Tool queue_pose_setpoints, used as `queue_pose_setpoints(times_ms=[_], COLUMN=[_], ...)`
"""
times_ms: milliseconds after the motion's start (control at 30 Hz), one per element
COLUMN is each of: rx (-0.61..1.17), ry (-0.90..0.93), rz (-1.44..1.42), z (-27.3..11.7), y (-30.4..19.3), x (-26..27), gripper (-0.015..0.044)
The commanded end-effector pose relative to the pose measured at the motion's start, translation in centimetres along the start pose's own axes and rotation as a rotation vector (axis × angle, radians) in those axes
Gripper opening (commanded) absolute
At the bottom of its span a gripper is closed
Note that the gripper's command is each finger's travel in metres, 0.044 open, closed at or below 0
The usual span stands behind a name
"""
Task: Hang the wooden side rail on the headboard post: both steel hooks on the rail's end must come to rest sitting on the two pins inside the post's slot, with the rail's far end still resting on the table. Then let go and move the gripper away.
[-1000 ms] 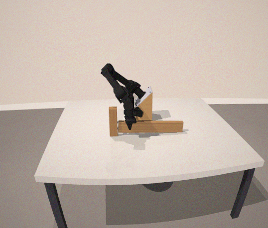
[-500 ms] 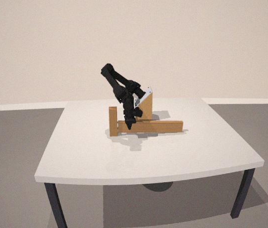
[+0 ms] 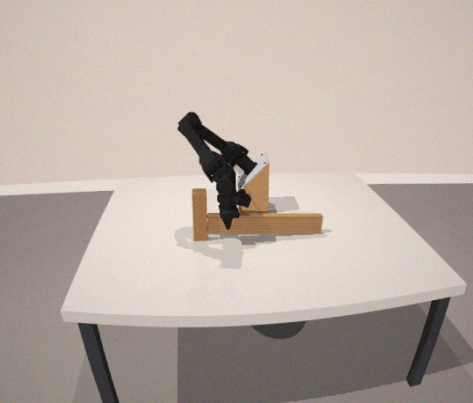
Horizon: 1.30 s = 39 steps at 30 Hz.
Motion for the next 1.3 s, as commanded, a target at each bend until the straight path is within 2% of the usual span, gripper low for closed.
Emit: queue_pose_setpoints(times_ms=[0,1267], rx=[0.003,0.003], ry=[-0.005,-0.005], rz=[-0.003,-0.003], z=[-0.09,0.5], y=[-0.14,-0.18], x=[-0.12,-0.15], gripper=[0.0,0.0])
Point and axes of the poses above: the point midway between the two fingers, 35 mm back from their tips, its own z axis out along the fingers, its own x axis across the jaws, y = z × x, the point moved 7 cm from there along -z, back along the fingers, and after that the axes turned 2 degrees about -z, right-handed, at the moved point
